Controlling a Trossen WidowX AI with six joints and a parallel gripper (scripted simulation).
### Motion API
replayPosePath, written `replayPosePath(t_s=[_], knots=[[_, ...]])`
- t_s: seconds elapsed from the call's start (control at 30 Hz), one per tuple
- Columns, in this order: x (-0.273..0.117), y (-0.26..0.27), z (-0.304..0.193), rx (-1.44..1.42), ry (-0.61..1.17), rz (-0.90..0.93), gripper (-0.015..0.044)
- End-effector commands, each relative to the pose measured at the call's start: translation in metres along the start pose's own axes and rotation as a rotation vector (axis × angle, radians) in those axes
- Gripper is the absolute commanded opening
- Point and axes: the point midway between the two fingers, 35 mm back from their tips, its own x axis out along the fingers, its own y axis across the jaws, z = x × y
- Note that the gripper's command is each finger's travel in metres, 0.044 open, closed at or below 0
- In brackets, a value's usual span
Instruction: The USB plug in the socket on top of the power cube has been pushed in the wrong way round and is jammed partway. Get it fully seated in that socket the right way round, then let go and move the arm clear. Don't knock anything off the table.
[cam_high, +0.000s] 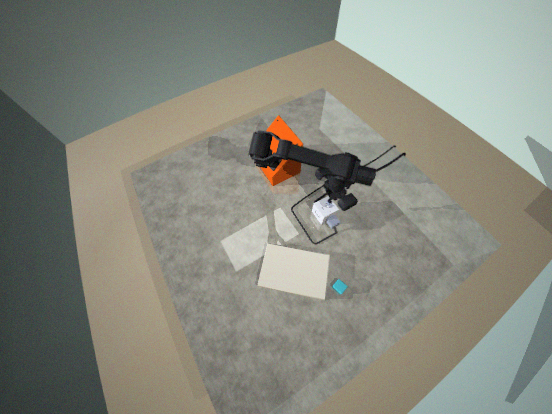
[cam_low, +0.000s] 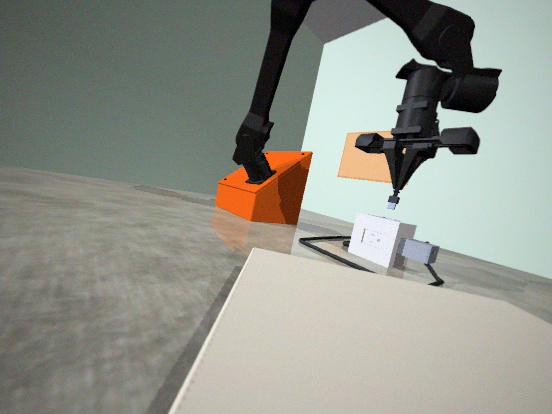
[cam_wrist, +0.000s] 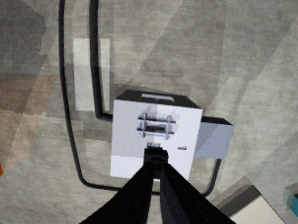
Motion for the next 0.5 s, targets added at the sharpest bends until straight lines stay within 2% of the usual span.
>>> replayPosePath(t_s=[0.0,0.47], knots=[[0.0006,0.0001,0.0008,-0.003,-0.008,0.001,0.0],[0.0022,0.0001,0.0017,-0.001,-0.019,0.001,0.0]])
